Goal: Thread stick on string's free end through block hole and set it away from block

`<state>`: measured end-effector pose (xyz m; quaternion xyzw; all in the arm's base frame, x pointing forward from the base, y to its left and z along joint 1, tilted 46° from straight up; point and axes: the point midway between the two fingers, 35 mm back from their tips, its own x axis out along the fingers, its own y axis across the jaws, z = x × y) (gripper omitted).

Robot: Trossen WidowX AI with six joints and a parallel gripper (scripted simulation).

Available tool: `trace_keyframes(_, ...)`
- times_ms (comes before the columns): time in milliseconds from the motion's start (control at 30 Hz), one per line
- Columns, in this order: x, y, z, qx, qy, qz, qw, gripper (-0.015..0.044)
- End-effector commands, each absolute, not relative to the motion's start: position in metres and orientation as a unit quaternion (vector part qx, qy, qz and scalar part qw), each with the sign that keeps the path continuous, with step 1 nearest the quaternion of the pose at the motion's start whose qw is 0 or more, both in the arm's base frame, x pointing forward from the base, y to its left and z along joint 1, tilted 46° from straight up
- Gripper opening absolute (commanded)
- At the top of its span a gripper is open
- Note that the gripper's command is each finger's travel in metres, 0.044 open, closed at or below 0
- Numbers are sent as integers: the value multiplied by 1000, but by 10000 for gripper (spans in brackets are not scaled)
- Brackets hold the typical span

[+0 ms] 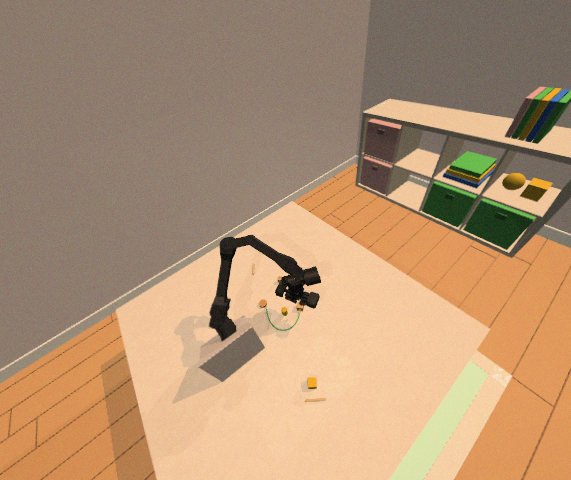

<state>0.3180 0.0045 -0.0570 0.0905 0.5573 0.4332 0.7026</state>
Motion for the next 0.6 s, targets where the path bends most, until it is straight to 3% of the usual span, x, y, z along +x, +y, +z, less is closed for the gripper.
trace_keyframes(0,324,9,-53,219,627,325,674,120)
trace_keyframes(333,336,17,-45,504,707,2,496,120)
trace_keyframes(567,341,22,-41,592,694,-136,387,120)
